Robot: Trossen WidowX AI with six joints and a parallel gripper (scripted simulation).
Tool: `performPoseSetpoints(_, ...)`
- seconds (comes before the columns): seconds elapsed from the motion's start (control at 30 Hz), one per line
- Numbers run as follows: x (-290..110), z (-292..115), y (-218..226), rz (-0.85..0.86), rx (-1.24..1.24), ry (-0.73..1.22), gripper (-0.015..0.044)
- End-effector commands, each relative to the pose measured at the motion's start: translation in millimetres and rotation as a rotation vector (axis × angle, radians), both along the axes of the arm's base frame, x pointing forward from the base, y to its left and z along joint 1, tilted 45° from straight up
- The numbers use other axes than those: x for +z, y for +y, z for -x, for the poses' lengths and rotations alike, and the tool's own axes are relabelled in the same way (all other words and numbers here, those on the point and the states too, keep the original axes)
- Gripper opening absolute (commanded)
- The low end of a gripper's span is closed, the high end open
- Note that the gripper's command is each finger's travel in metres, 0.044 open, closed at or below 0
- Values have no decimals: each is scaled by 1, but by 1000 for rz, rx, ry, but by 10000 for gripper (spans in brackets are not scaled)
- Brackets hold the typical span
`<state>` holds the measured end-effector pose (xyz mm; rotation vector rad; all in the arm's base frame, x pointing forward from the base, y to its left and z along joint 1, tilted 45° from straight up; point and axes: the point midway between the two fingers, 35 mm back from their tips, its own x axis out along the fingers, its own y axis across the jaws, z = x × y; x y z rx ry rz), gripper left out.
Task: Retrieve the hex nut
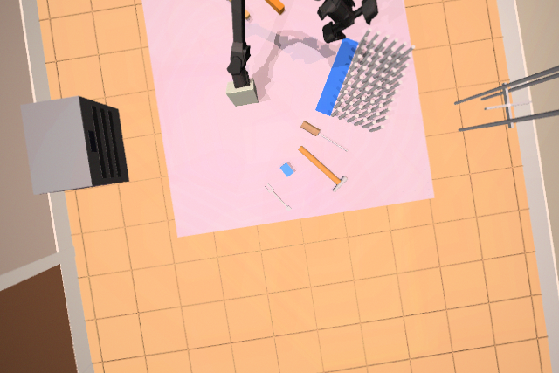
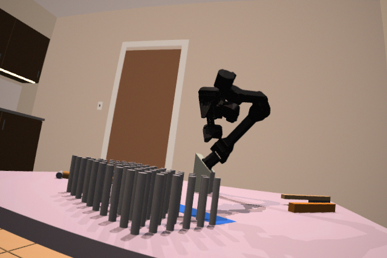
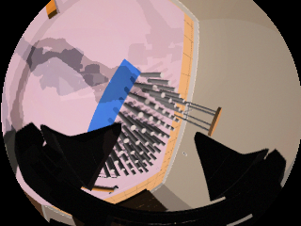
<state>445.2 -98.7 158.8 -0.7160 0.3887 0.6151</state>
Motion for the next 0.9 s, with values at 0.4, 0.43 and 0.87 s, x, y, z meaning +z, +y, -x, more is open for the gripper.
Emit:
performPoseSetpoints(0.4, -124, 61, 5, -728, -909, 168, 440)
performPoseSetpoints(0.43, -126, 66, 6, -768, -944, 163, 440)
performPoseSetpoints(0.87, -132, 79, 7, -871, -1031, 149, 440)
